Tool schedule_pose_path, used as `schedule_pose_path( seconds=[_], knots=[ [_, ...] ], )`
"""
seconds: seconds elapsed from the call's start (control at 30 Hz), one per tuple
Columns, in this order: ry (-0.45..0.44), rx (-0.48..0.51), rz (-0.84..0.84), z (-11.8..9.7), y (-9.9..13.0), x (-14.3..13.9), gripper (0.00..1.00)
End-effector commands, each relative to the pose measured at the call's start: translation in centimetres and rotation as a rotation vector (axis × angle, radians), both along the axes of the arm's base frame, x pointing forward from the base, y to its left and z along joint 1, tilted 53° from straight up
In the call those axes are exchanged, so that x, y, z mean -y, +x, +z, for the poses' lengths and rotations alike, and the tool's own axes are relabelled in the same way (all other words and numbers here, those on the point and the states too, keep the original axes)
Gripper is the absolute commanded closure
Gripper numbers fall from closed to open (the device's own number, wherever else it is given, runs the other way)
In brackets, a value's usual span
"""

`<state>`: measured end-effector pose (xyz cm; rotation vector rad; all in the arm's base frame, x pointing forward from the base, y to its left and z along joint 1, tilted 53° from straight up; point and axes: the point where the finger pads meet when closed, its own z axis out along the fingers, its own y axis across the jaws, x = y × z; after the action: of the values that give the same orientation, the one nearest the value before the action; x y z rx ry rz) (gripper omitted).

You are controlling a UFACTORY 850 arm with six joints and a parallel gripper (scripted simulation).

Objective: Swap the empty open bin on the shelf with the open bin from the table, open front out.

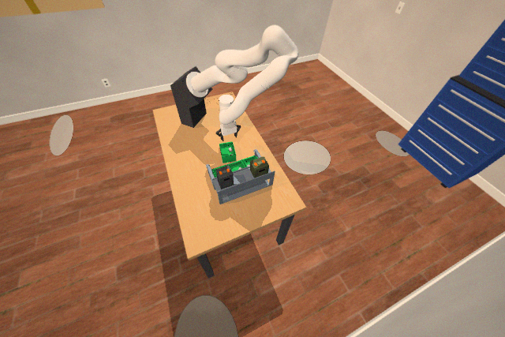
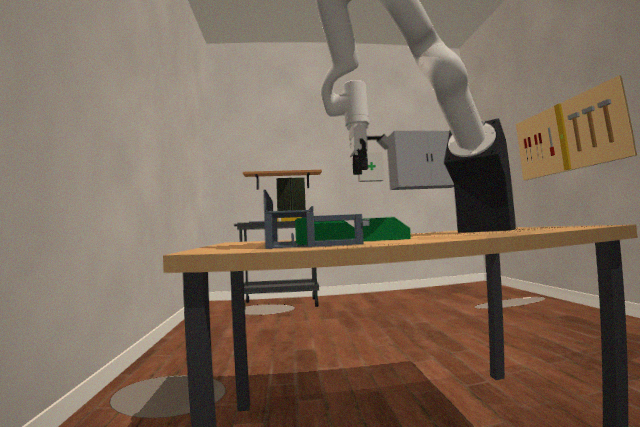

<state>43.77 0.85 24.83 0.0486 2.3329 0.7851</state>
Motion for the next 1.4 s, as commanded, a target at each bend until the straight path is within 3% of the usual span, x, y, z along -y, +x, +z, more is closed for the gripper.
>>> schedule_pose_path(
  seconds=[0.0,0.03,0.07,1.37],
  knots=[
    [0.0,0.001,0.0,0.03,0.02,0.03,0.0],
    [0.0,0.001,0.0,0.03,0.02,0.03,0.0],
    [0.0,0.001,0.0,0.03,0.02,0.03,1.0],
    [0.009,-0.003,-0.006,-0.2,0.09,-0.54,1.0]
  ],
)
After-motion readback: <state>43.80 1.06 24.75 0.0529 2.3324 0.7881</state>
